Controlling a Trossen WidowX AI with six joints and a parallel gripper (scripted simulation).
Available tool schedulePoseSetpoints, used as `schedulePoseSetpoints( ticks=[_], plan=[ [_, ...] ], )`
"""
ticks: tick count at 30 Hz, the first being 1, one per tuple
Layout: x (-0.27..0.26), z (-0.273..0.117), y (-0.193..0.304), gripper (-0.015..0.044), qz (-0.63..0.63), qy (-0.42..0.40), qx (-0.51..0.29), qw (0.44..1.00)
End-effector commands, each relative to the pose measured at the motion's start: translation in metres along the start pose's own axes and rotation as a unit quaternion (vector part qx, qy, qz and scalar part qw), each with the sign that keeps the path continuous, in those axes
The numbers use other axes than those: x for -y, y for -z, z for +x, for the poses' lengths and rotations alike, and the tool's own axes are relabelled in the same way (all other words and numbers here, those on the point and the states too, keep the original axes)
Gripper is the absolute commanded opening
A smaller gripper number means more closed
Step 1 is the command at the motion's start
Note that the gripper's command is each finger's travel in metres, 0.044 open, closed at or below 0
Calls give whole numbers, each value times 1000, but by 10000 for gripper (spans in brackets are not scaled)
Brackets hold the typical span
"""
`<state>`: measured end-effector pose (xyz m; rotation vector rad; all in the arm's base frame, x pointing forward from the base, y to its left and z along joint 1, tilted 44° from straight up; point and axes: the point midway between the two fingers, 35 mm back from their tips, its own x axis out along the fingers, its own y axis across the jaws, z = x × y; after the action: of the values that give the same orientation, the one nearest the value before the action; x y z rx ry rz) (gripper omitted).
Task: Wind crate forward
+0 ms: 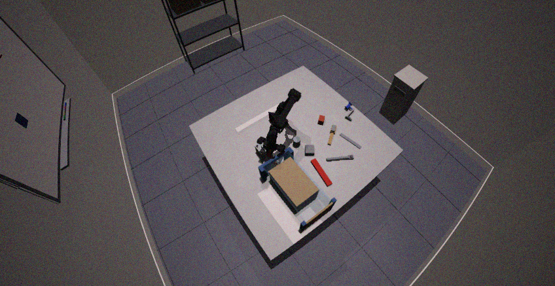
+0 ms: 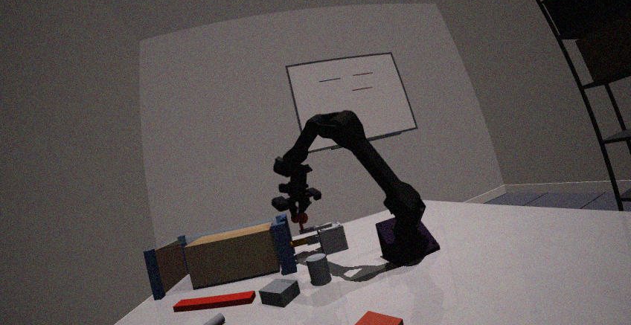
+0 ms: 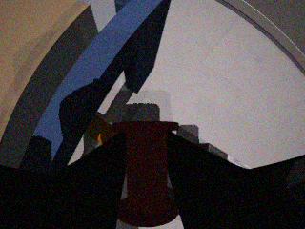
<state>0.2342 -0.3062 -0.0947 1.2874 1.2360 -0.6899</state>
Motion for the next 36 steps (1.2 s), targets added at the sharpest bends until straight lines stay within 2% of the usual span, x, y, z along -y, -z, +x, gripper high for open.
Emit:
schedulePoseSetpoints(
  ticks=[1,36],
  plan=[
    [-9,4,28,0,4,-8,-35,999],
    [-9,-22,75,0,5,-8,-37,999]
  ],
)
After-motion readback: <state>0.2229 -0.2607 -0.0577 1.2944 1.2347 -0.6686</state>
